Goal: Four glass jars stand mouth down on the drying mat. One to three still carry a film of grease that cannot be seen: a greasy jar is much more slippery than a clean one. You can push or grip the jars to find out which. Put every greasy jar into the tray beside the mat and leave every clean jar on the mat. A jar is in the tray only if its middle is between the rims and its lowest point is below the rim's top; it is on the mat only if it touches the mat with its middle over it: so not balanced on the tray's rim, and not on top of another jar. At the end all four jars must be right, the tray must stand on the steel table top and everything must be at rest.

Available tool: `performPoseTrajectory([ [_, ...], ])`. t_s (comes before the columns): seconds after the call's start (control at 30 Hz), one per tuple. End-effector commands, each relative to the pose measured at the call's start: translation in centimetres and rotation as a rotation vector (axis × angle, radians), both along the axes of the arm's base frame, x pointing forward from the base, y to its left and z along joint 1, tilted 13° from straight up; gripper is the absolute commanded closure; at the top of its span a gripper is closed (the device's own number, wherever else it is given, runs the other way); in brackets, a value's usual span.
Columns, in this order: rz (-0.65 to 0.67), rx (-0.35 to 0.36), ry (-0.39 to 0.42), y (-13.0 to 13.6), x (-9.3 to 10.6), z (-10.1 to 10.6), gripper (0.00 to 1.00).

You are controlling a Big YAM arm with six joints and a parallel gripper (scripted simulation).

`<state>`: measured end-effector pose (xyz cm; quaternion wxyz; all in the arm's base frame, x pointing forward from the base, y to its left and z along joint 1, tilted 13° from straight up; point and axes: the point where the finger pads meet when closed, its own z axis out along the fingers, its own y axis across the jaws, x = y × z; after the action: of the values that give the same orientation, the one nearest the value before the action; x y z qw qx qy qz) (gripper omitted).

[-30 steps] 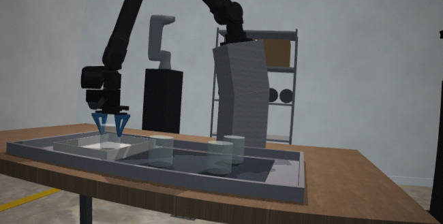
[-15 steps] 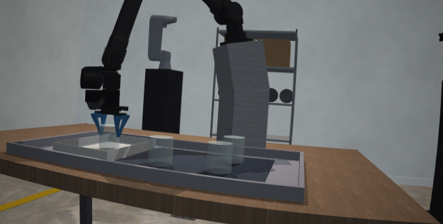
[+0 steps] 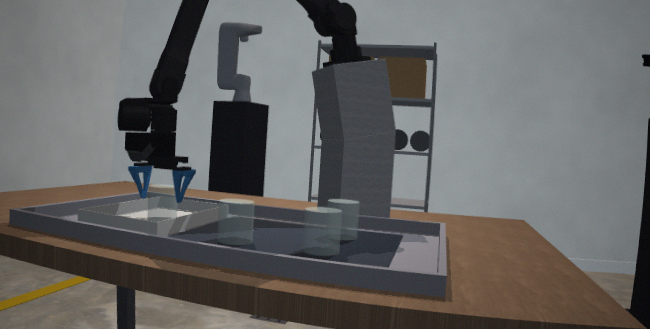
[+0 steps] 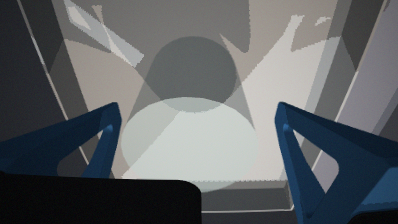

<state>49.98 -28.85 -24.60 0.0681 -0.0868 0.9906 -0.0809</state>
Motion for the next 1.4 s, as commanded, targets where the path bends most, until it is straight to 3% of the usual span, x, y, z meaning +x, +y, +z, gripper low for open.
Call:
performPoseTrajectory([
  [0.0,0.008,-0.006,-0.016,-0.8,0.6,-0.5,0.0],
  [0.1,0.008,-0.006,-0.016,-0.8,0.6,-0.5,0.0],
  [0.93,0.008,-0.006,-0.016,0.6,-0.9,8.4,0.0],
  [1.37,0.008,-0.006,-0.016,0.6,-0.9,8.4,0.0],
])
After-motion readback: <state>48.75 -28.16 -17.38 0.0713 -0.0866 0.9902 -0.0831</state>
